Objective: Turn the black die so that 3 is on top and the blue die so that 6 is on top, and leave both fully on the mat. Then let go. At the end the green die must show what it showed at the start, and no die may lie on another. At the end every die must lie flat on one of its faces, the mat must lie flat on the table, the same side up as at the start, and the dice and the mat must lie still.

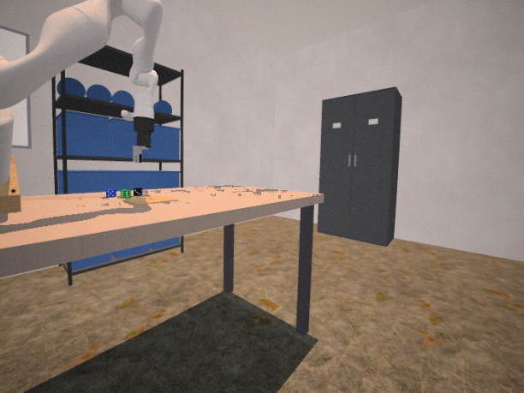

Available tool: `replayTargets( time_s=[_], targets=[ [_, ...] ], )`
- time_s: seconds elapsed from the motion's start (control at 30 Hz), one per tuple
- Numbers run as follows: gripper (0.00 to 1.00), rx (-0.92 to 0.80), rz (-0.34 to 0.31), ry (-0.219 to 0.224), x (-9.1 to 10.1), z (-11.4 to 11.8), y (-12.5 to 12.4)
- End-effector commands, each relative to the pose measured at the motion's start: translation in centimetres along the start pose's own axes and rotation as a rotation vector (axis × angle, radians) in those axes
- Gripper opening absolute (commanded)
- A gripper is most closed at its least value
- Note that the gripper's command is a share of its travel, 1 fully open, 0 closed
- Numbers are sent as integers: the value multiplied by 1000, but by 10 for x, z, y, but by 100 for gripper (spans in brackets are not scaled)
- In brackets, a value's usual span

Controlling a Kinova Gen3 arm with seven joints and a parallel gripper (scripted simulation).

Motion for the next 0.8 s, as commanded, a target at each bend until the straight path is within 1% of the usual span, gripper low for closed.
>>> replayTargets(
  time_s=[0.0, 0.2, 0.4, 0.47, 0.77],
  targets=[
    [100, -3, -1, 2, 1, 0, 0],
    [100, -45, 1, 1, -1, 1, -2],
    [100, -146, 4, -3, -5, 3, -5],
    [100, -146, 4, -3, -5, 3, -5],
    [100, -415, 10, -11, -16, 6, -11]
  ],
)
Point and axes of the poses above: the point where the finger pads meet when closed, its own x axis back along the fingers, its own z axis across the jaws, y = z × x, the point moved 7 cm from there along x, back along the fingers, and after that the axes turned 10 degrees about x, right-handed, at the moved point
